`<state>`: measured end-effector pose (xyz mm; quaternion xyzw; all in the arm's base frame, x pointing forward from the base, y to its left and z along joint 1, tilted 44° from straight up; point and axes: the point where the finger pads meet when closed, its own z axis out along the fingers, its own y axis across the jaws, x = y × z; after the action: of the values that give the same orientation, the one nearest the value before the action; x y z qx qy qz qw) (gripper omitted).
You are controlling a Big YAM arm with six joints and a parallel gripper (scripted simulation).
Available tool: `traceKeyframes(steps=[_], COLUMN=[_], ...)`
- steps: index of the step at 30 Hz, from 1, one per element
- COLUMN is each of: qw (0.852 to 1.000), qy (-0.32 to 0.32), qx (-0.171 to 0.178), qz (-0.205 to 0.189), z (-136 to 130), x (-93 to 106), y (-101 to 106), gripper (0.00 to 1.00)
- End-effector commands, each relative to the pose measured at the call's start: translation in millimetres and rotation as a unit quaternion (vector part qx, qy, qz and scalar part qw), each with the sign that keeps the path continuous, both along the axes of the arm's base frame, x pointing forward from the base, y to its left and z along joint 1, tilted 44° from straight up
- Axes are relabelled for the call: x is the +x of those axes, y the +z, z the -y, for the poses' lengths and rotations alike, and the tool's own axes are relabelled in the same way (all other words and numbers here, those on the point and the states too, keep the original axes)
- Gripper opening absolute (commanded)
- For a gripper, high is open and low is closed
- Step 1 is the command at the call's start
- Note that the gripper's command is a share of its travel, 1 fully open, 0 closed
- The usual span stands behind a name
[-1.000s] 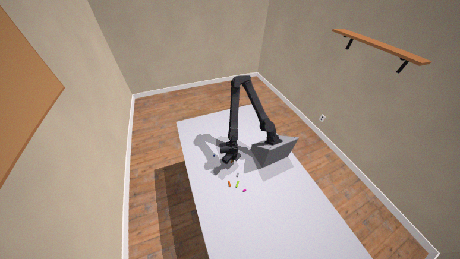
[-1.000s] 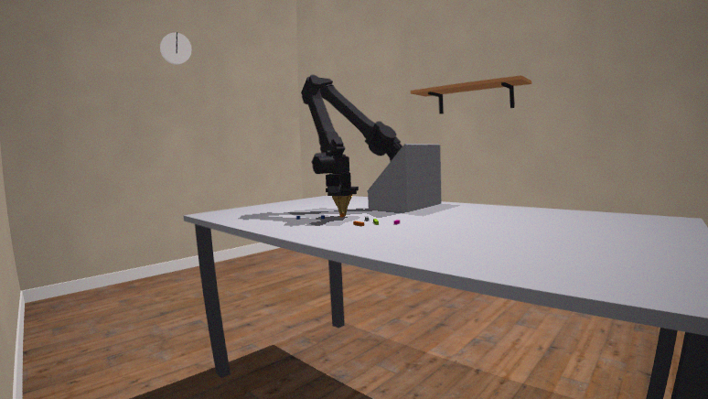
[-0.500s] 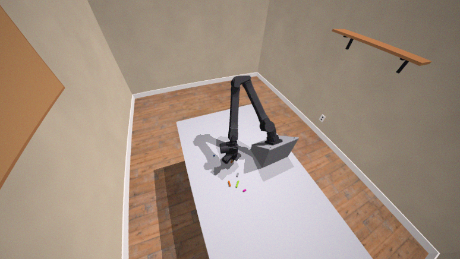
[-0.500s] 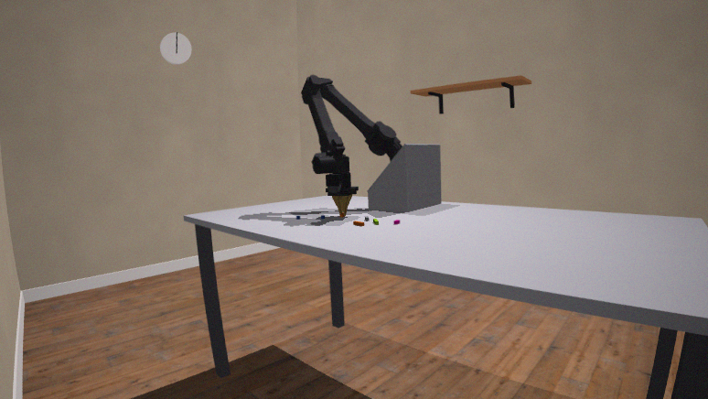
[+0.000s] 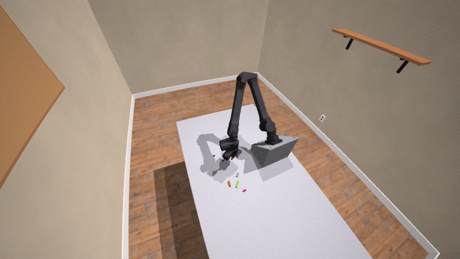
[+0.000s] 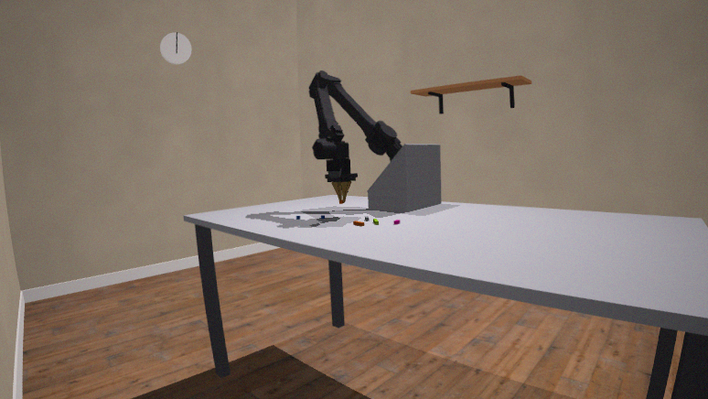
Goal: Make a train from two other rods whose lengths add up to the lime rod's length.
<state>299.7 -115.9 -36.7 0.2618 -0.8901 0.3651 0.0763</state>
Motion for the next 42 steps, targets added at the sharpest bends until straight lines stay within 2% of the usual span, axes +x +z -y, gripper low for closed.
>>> traceKeyframes(steps=[1,3,9,11,13,20,23,25,26,28,29,32,33,34,37,38,39,41,42], qw=[0.999,0.999,0.999,1.000,1.000,1.000,0.999,0.997,0.997,0.995,0.995,0.995,0.997,0.996,0.996,0.996,0.994,0.994,0.995], qy=[-0.011,-0.011,-0.011,-0.011,-0.017,-0.021,-0.037,-0.057,-0.057,-0.073,-0.076,-0.076,-0.064,-0.062,-0.063,-0.064,-0.064,-0.064,-0.064], qx=[0.001,0.001,0.004,0.002,0.000,0.001,0.002,0.003,0.003,0.004,0.004,0.004,0.002,0.005,0.005,0.006,0.008,0.009,0.007], qz=[0.033,0.033,0.034,0.023,0.011,0.016,0.031,0.051,0.051,0.067,0.070,0.070,0.052,0.063,0.063,0.067,0.085,0.086,0.079], z=[-25,-25,-45,-46,-40,-38,-34,-30,-30,-25,-24,-25,-33,-35,-34,-34,-35,-35,-34], x=[15.9,15.9,15.6,12.8,0.3,1.2,29.9,67.1,67.1,96.8,102.7,103.9,88.4,91.2,91.2,95.4,110.1,110.7,104.3], y=[29,29,49,44,39,40,46,53,53,58,59,59,50,57,57,58,66,66,61], gripper=[0.05,0.05,0.05,0.05,0.05,0.05,0.05,0.05,0.05,0.05,0.05,0.05,0.05,0.05,0.05,0.05,0.05,0.05,0.05])
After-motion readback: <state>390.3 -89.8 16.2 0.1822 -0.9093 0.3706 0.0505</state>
